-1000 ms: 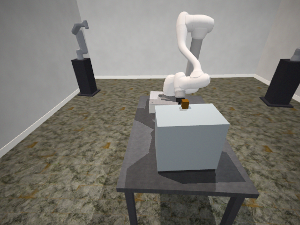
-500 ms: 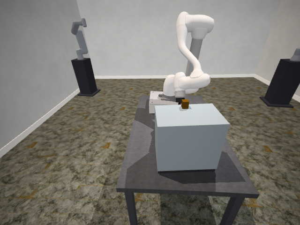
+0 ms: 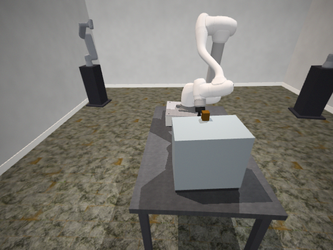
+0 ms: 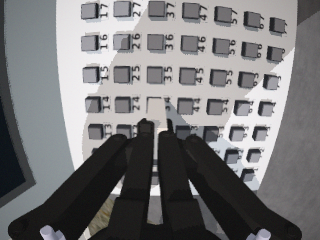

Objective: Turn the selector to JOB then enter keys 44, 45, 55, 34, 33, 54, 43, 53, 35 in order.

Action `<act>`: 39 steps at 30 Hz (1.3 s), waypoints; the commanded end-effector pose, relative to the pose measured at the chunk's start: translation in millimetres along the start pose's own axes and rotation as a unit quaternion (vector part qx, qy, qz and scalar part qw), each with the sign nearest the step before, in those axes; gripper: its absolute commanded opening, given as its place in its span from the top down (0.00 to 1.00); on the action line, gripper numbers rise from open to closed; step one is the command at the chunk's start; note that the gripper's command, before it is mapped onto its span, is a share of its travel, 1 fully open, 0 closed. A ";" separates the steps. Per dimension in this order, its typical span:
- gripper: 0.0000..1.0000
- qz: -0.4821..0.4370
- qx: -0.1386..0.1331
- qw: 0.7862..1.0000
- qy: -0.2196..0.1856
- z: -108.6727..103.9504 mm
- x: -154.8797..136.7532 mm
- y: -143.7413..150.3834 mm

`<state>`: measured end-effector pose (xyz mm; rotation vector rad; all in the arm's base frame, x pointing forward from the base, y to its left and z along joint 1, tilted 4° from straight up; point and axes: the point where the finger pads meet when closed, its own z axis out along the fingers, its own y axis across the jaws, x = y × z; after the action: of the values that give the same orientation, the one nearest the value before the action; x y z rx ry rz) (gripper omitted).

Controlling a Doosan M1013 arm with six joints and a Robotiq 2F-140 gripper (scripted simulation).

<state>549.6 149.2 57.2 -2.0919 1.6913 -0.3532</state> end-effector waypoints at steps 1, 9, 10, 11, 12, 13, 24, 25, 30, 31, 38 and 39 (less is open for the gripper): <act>1.00 -0.004 0.004 1.000 0.001 -9.7 0.8 -2.0; 1.00 -0.004 0.004 1.000 0.001 -19.6 0.8 -2.0; 1.00 -0.004 0.004 1.000 0.001 -20.1 0.8 -2.0; 1.00 -0.004 0.004 1.000 0.001 -20.5 0.8 -2.0; 1.00 -0.004 0.004 1.000 0.001 -20.5 0.8 -2.0; 1.00 -0.004 0.004 1.000 0.001 -20.5 0.8 -2.0; 1.00 -0.004 0.004 1.000 0.001 -21.0 15.1 -2.1; 1.00 -0.004 0.004 1.000 0.001 -21.0 19.3 -2.1; 1.00 -0.004 0.004 1.000 0.001 -21.0 30.4 -2.2; 1.00 -0.004 0.004 1.000 0.001 -21.0 32.7 -2.2; 1.00 -0.004 0.004 1.000 0.001 -20.2 34.8 -2.3; 1.00 -0.004 0.004 1.000 0.001 -19.6 34.8 -2.3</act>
<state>551.6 113.4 75.8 -2.1010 1.6682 -0.3731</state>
